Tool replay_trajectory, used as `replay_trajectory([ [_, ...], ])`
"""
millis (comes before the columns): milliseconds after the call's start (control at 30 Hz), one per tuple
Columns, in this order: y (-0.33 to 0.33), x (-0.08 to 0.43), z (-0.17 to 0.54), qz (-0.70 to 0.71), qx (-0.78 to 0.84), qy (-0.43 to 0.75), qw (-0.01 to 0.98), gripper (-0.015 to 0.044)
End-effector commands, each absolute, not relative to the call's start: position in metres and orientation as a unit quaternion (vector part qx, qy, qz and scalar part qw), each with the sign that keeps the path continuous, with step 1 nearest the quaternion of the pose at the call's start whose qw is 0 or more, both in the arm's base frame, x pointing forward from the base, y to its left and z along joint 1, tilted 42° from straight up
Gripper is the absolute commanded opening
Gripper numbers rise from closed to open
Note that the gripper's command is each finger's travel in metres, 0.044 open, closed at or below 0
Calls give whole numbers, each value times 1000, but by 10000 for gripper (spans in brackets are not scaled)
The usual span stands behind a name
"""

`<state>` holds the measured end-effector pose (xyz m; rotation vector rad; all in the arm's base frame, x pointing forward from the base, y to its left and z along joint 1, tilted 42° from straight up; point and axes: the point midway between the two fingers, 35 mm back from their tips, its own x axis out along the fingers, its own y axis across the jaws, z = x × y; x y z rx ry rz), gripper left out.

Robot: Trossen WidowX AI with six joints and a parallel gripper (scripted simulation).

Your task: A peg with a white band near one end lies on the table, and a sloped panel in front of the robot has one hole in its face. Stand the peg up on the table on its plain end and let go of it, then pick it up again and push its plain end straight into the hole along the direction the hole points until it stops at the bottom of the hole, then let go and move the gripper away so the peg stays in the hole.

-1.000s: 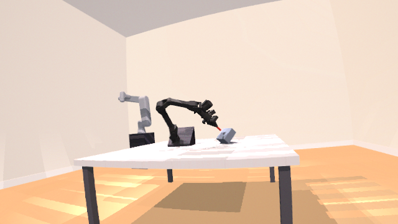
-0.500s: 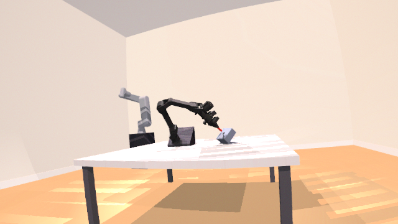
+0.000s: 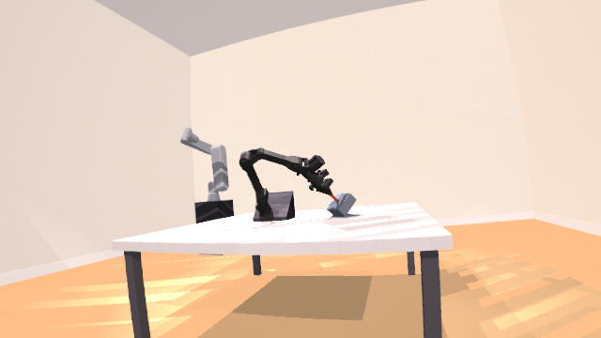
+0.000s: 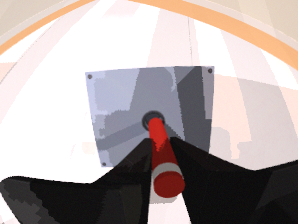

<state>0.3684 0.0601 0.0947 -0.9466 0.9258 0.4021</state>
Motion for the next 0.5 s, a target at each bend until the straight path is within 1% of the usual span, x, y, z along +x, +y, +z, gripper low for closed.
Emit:
replay_trajectory([
  [0,60,368,95,186,-437,426,770,0],
  [467,60,368,95,185,-436,426,771,0],
])
